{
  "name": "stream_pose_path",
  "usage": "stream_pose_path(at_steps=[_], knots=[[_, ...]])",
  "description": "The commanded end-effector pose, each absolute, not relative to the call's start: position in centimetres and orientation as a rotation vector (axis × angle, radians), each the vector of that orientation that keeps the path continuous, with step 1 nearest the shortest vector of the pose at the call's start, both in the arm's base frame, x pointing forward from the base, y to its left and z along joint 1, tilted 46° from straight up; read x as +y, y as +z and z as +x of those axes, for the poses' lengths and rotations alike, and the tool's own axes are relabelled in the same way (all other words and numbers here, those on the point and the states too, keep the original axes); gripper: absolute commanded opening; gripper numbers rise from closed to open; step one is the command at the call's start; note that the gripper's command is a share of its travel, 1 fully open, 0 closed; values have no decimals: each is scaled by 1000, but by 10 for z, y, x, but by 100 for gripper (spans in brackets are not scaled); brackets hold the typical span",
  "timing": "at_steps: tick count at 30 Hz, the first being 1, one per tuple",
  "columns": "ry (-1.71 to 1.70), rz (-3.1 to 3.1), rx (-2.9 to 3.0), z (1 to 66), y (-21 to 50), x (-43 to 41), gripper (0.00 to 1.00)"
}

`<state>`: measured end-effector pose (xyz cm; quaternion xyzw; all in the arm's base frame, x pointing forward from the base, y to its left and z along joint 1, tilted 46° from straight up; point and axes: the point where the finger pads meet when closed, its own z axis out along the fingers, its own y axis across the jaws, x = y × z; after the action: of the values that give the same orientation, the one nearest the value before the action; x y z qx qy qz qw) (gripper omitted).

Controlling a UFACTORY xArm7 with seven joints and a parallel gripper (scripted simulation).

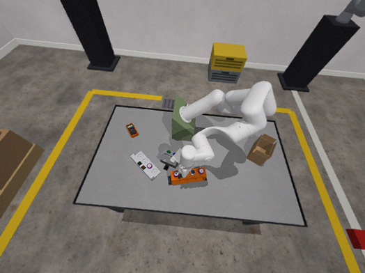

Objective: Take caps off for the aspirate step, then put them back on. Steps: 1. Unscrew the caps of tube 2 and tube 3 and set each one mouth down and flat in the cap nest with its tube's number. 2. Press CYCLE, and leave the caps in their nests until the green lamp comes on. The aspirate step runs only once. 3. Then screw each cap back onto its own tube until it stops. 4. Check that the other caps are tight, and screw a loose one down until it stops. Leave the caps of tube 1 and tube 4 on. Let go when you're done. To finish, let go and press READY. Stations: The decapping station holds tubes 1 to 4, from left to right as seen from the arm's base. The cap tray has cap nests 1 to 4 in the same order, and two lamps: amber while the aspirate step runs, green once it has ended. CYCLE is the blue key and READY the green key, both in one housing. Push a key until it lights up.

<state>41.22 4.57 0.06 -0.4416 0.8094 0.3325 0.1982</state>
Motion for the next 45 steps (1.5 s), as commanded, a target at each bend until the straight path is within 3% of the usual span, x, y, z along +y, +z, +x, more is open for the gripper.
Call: stream_pose_path(at_steps=[1,15,45], knots=[[924,-1231,2267,414,1,43,0],[810,-1518,2007,414,2,43,0],[238,-2265,670,414,2,43,0]])
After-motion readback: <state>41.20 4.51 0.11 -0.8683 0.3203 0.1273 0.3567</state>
